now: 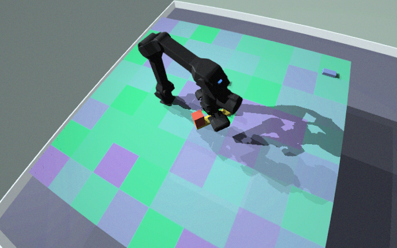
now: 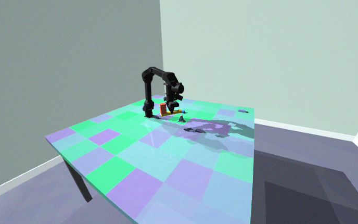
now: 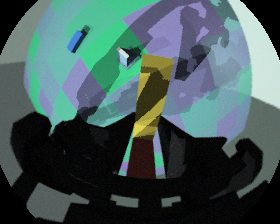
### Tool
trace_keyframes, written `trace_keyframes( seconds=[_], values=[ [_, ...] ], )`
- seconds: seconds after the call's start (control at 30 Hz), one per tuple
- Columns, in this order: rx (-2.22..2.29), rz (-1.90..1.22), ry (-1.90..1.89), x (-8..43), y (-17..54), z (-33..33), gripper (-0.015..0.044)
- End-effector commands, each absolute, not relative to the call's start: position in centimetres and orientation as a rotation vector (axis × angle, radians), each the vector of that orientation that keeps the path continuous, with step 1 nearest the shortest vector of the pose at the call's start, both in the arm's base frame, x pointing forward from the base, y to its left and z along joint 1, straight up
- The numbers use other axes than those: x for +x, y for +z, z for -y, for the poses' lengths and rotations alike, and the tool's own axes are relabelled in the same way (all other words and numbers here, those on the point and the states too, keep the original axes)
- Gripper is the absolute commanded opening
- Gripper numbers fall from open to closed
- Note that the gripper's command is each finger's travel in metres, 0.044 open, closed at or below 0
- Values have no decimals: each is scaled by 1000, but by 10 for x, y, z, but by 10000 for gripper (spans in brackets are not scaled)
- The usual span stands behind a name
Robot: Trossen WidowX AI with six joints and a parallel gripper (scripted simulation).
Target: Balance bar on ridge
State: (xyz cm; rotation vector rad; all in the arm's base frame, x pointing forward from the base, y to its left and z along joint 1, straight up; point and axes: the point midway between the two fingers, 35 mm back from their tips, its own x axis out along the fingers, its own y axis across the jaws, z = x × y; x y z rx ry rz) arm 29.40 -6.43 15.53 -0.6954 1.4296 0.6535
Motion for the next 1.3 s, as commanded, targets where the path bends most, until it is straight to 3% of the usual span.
trace_keyframes(
  seconds=[0.0,1.27],
  values=[
    [-641,-1449,612,300,154,54,0],
    [-146,-1528,150,340,151,-57,0]
  ],
)
